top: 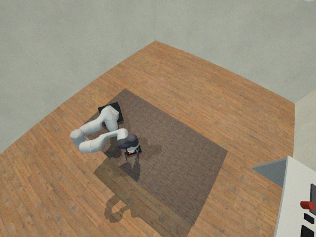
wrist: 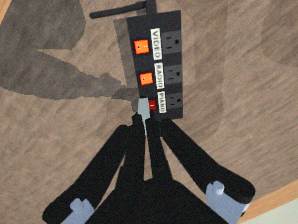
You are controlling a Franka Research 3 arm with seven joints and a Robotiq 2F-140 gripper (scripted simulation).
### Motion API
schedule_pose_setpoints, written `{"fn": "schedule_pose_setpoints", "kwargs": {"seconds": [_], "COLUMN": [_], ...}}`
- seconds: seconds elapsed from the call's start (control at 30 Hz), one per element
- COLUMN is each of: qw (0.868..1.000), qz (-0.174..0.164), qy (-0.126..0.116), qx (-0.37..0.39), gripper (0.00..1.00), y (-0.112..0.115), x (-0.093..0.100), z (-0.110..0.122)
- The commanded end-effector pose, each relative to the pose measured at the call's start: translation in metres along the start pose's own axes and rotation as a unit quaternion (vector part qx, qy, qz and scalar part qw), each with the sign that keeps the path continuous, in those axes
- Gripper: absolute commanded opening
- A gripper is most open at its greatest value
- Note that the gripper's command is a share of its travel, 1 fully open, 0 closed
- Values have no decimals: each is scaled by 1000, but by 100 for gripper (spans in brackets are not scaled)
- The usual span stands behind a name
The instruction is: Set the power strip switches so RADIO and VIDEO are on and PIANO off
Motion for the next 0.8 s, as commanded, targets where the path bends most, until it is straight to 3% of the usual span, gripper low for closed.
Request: {"fn": "schedule_pose_setpoints", "kwargs": {"seconds": [0.0, 0.47, 0.77], "qw": [1000, 1000, 1000], "qz": [-1, -1, -1], "qy": [-1, -1, -1], "qx": [-1, -1, -1], "gripper": [0, 0, 0], "y": [1, 1, 1], "x": [-1, 1, 22], "z": [0, 0, 0]}}
Point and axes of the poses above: the point where the finger pads meet when closed, its own x axis back along the fingers, its own z axis across the jaws, y = z × x, the point moved 7 cm from there along x, back along the fingers, and after that the axes turned 12 degrees about x, right-handed, at the moved point
